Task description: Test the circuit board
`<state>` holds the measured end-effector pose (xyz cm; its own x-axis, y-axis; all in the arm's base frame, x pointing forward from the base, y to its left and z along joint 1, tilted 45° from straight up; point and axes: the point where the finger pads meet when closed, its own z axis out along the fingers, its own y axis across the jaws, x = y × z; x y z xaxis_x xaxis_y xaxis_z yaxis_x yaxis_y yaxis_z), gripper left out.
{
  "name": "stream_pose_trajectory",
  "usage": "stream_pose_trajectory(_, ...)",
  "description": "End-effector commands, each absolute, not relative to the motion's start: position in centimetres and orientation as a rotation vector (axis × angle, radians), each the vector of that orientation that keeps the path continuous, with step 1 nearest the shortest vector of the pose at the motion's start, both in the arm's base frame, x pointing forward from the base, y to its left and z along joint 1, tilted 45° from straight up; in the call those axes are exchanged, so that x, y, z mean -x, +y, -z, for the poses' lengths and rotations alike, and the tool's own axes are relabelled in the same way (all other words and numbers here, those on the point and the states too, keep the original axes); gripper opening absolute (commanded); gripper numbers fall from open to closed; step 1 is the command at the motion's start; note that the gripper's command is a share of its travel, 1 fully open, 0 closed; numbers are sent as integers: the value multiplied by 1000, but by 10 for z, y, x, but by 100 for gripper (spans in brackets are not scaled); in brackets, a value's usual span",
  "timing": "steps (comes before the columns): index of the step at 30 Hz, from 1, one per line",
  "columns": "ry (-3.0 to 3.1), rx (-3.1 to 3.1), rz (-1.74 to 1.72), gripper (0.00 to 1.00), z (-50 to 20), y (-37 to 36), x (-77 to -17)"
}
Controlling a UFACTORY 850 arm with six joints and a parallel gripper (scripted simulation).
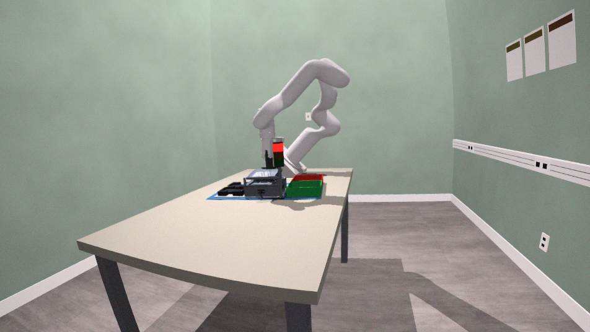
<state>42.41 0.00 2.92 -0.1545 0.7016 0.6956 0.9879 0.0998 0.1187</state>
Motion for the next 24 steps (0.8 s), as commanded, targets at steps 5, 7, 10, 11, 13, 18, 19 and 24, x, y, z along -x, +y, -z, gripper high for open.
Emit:
stream_pose_trajectory(5,-1915,1648,805,0,-44,-14,-427)
stream_pose_trajectory(7,-1915,1648,805,0,-49,-19,-429)
stream_pose_trajectory(10,-1915,1648,805,0,-57,-26,-431)
stream_pose_trajectory(11,-1915,1648,805,0,-59,-28,-432)
stream_pose_trajectory(13,-1915,1648,805,0,-63,-32,-434)
stream_pose_trajectory(18,-1915,1648,805,0,-68,-36,-436)
stream_pose_trajectory(19,-1915,1648,805,0,-69,-37,-436)
stream_pose_trajectory(24,-1915,1648,805,0,-71,-39,-437)
